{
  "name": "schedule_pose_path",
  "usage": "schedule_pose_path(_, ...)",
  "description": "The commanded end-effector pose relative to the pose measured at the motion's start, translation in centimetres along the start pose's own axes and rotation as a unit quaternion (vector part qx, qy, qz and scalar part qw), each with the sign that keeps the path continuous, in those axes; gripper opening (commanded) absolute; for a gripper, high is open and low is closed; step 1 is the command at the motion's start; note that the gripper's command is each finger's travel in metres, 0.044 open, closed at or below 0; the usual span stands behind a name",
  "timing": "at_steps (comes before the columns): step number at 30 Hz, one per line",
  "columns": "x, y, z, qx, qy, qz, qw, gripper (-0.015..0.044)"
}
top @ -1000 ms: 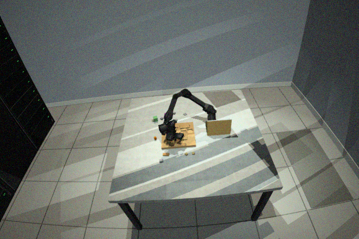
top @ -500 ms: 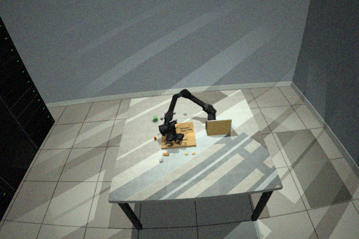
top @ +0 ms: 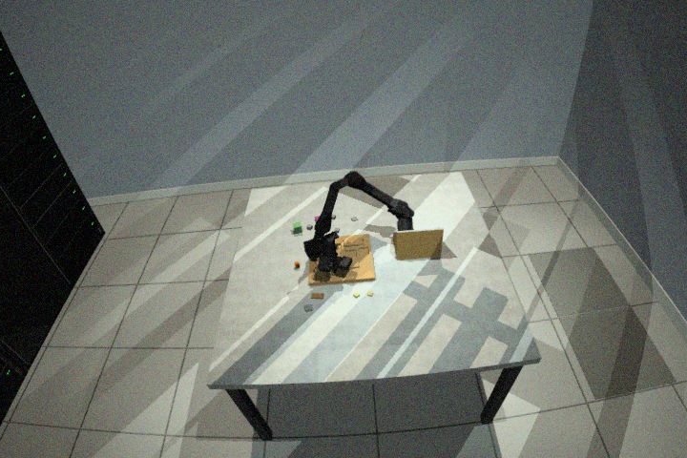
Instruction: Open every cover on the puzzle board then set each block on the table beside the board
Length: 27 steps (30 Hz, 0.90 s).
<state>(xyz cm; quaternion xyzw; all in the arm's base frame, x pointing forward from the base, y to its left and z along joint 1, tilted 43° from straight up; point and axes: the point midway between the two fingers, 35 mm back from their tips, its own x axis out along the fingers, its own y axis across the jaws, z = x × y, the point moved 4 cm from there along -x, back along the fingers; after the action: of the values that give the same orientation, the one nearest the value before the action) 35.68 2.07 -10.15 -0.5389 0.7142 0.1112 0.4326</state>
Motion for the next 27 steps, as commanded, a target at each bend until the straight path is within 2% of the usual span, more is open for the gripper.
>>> schedule_pose_path(1,0.0,0.0,0.0,0.001,0.0,0.0,1.0,0.009)
schedule_pose_path(27,-2.6,0.0,0.1,-0.001,0.001,0.001,1.0,0.008)
